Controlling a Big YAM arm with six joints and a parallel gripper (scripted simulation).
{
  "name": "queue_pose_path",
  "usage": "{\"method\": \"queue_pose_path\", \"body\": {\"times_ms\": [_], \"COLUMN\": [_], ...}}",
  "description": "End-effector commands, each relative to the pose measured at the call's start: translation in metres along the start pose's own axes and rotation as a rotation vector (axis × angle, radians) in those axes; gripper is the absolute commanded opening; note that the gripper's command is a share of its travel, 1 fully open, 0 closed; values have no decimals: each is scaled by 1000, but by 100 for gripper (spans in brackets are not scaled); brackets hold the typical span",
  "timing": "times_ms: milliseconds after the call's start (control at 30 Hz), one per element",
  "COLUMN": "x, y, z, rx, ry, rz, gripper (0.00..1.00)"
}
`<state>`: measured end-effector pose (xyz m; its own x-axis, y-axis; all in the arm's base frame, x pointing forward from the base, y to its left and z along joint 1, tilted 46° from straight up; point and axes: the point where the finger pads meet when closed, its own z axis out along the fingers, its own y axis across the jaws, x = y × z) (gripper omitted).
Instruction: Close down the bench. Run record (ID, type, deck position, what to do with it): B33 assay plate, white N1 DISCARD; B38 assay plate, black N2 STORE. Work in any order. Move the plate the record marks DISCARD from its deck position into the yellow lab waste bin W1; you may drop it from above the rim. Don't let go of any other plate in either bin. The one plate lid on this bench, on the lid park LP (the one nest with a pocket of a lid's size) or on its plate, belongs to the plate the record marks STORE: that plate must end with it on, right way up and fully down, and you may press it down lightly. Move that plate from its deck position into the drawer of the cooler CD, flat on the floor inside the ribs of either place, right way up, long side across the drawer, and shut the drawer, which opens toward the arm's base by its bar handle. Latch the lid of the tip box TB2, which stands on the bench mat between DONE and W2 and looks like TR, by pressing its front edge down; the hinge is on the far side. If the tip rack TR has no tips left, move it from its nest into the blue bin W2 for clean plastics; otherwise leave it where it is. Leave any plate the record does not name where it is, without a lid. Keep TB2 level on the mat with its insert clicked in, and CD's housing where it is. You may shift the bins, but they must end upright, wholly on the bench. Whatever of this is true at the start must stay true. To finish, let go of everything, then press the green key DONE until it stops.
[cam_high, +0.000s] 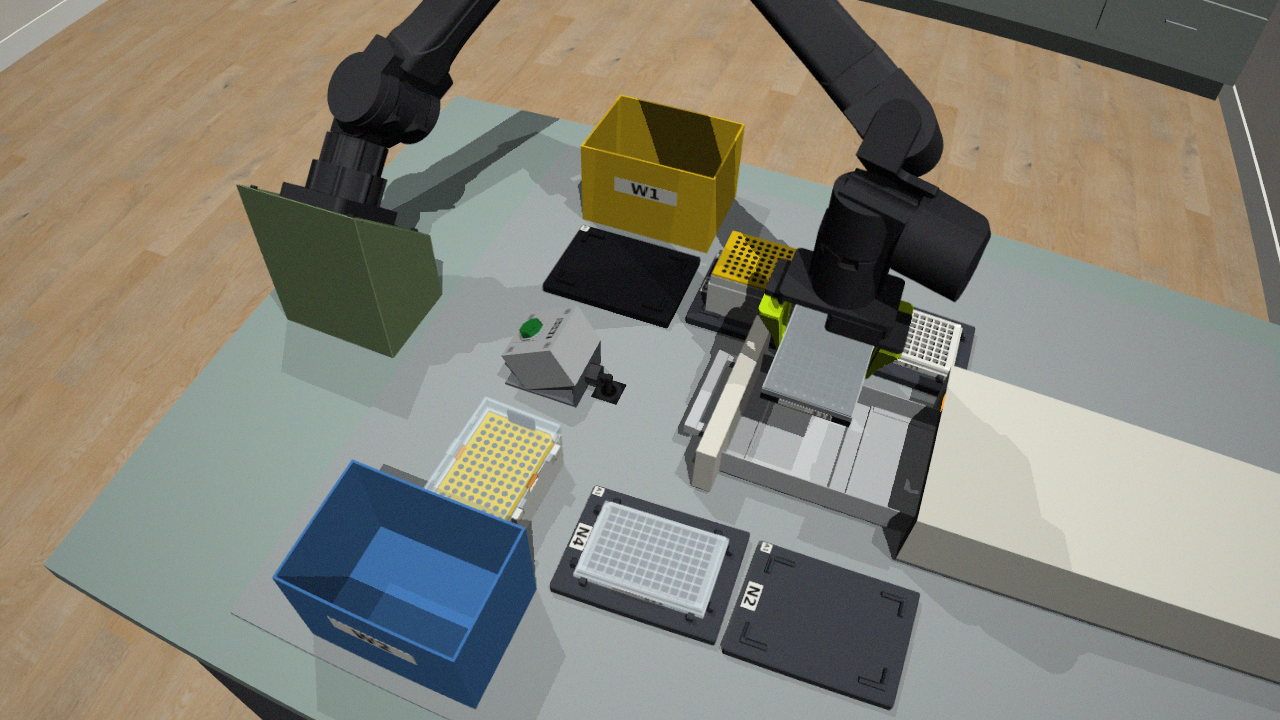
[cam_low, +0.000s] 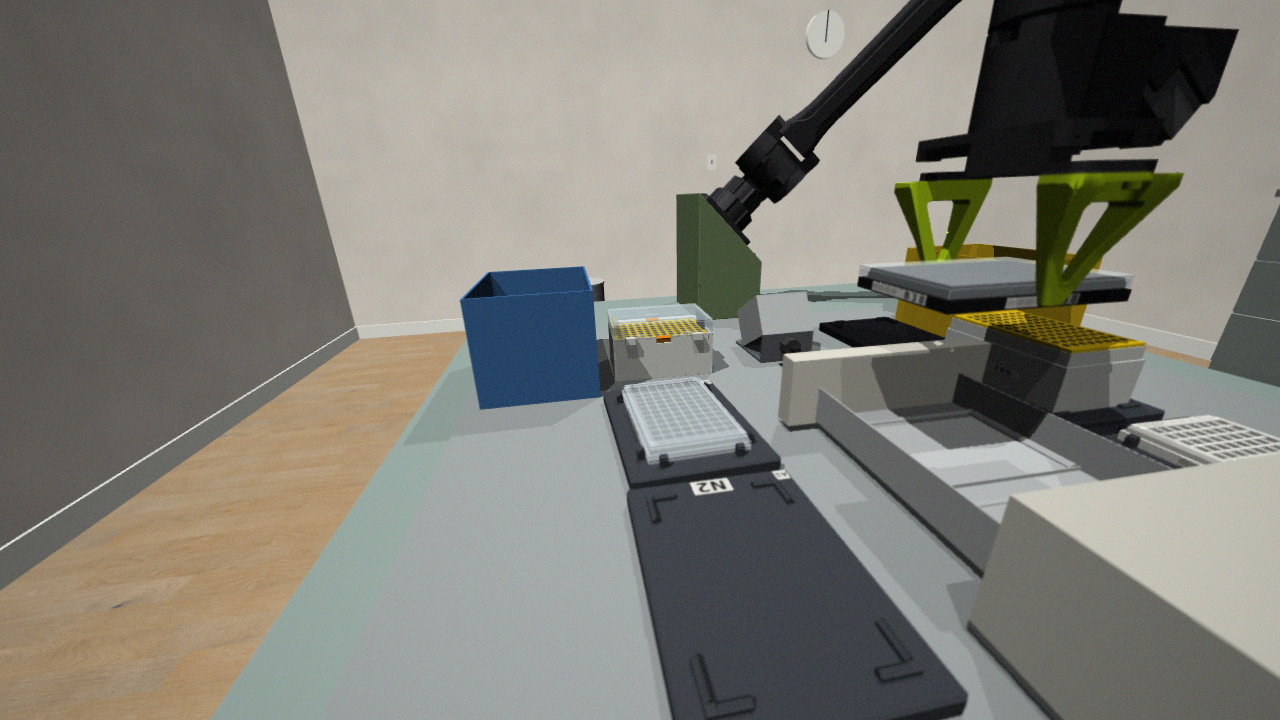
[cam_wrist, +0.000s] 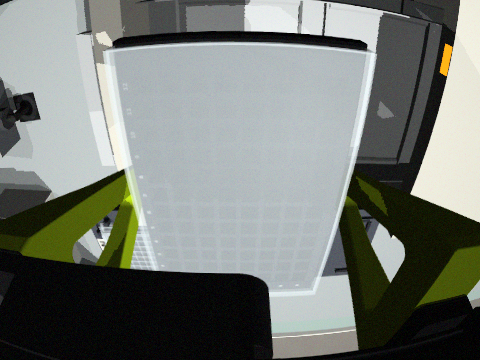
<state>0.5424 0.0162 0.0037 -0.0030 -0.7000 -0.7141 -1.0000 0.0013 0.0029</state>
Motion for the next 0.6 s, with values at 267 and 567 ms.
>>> {"method": "queue_pose_path", "body": {"times_ms": [267, 567], "x": [-7, -10], "y": [-4, -4], "z": [-17, -15], "rx": [37, 34], "ry": [3, 3], "rz": [-7, -11], "gripper": [0, 0]}}
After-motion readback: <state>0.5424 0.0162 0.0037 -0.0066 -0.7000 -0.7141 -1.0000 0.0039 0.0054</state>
